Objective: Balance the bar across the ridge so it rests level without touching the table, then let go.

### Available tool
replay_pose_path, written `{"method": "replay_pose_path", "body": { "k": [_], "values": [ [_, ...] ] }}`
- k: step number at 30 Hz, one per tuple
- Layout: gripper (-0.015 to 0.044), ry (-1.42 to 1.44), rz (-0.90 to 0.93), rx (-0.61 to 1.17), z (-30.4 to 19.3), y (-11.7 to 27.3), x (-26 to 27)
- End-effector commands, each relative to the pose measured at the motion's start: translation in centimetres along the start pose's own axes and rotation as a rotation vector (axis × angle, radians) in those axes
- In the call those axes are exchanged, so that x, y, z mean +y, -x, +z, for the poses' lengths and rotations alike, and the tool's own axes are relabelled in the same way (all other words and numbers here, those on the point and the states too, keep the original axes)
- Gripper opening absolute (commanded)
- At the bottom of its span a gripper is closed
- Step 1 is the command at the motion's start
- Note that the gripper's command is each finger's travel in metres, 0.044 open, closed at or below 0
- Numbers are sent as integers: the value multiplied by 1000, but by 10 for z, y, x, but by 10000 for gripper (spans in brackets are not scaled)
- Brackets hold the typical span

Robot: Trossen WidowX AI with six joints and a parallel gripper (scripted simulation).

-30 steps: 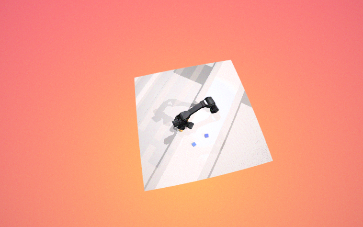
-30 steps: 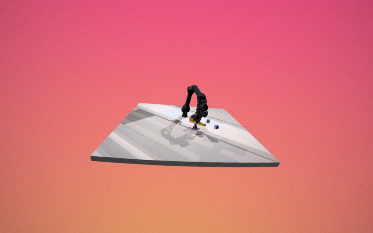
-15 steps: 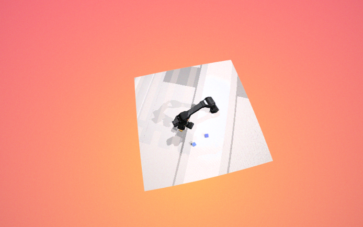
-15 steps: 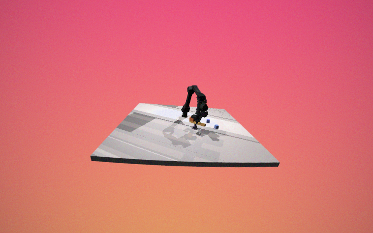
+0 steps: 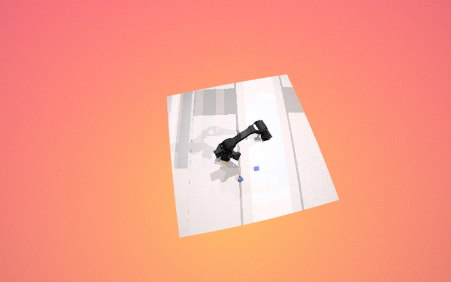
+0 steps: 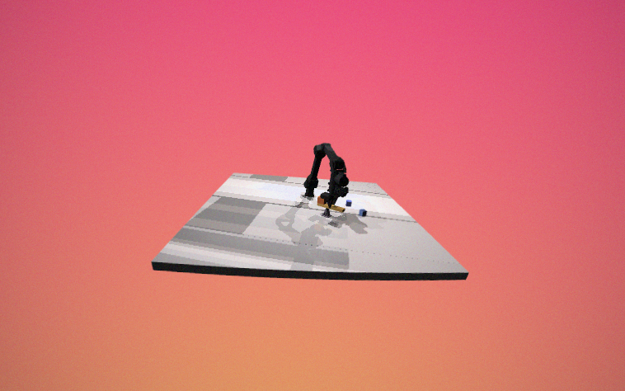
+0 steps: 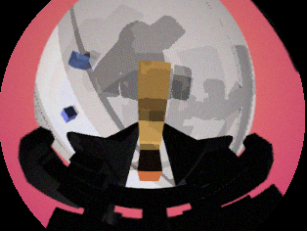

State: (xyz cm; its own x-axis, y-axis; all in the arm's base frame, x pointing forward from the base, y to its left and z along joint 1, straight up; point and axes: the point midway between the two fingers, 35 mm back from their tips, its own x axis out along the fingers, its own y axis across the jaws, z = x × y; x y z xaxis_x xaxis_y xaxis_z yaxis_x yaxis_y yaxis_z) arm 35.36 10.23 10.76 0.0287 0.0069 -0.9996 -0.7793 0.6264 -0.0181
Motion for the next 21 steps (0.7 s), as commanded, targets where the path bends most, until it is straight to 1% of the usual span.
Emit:
{"method": "replay_pose_path", "body": {
  "k": [1, 21],
  "values": [
    [0, -3, 0, -2, 0, 0, 0],
    [0, -3, 0, -2, 0, -2, 0]
  ]
}}
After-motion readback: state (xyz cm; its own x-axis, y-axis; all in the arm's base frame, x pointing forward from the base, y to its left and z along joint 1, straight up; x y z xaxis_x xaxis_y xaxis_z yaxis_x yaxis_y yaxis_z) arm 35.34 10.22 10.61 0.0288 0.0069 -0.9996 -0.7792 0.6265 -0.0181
